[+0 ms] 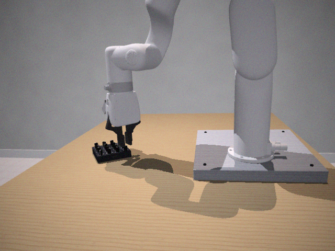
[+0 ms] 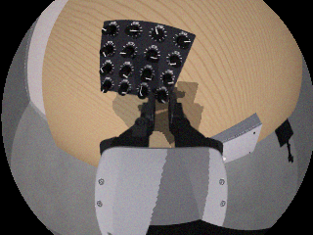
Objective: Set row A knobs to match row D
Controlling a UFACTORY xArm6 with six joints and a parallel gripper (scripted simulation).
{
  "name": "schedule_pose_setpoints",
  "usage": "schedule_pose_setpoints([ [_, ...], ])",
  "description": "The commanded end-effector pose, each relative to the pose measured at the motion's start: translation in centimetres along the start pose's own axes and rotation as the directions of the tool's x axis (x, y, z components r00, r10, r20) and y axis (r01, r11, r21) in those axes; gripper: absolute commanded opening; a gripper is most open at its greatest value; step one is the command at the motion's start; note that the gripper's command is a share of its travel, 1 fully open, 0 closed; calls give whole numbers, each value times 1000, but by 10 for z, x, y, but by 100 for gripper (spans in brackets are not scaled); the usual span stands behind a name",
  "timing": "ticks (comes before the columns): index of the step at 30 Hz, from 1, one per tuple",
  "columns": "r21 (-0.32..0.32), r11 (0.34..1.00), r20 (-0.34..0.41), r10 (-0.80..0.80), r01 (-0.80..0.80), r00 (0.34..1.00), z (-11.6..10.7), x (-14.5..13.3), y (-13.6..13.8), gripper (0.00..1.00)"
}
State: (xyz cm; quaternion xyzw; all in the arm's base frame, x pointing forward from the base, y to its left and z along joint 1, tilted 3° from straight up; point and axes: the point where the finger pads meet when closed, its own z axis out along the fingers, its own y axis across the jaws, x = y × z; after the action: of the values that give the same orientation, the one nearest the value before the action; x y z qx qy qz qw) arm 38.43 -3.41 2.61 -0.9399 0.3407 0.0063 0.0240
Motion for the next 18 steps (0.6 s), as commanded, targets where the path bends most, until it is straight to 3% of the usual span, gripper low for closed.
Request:
schedule_pose_setpoints([
  [1, 2, 1000, -3, 0, 0, 1000, 1, 1, -1, 19],
  [18, 2, 1000, -3, 0, 0, 1000, 9, 1, -1, 19],
])
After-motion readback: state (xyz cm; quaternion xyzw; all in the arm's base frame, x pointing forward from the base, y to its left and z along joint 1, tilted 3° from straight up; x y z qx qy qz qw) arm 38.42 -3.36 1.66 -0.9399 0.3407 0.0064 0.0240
